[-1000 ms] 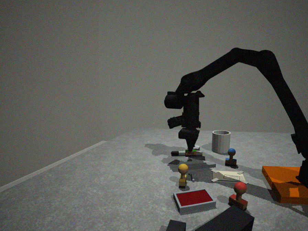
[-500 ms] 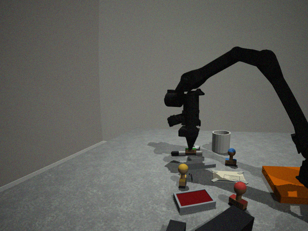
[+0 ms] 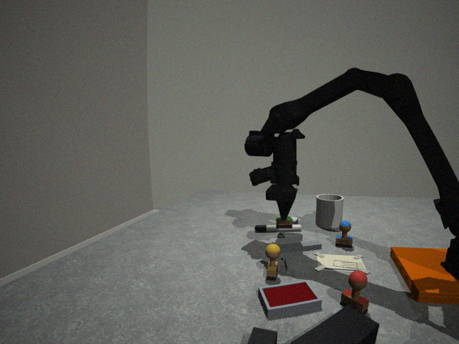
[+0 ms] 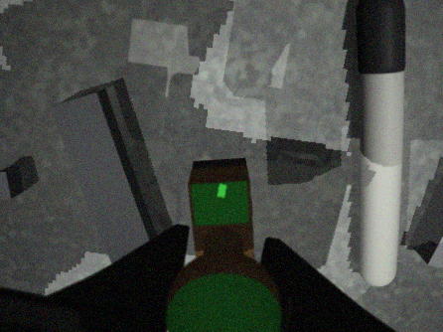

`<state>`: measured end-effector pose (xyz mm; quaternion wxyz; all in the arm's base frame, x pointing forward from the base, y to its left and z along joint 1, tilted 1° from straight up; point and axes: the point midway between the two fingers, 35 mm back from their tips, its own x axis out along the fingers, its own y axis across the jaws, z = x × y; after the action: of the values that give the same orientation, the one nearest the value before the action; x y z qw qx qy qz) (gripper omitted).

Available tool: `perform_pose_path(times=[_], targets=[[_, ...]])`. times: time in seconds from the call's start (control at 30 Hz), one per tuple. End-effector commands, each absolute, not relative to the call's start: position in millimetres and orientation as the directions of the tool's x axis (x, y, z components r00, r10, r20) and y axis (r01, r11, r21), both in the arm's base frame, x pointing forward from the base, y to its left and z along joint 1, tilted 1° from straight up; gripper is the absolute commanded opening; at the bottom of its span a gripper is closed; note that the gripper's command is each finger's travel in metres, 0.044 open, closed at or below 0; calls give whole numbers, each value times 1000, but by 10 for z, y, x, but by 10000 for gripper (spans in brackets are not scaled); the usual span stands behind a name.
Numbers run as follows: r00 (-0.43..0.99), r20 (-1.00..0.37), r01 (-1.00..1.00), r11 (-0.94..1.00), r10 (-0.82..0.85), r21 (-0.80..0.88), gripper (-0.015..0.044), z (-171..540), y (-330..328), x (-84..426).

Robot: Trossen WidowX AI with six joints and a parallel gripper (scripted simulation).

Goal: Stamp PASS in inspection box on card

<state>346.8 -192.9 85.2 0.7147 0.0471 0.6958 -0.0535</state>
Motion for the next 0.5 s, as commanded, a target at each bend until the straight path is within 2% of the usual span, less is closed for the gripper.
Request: perform_pose_path(times=[0.0, 0.47], targets=[[27, -999, 145, 989, -17, -13, 0, 885, -1938, 3471], [27, -999, 145, 989, -18, -14, 0, 954, -1935, 3468]])
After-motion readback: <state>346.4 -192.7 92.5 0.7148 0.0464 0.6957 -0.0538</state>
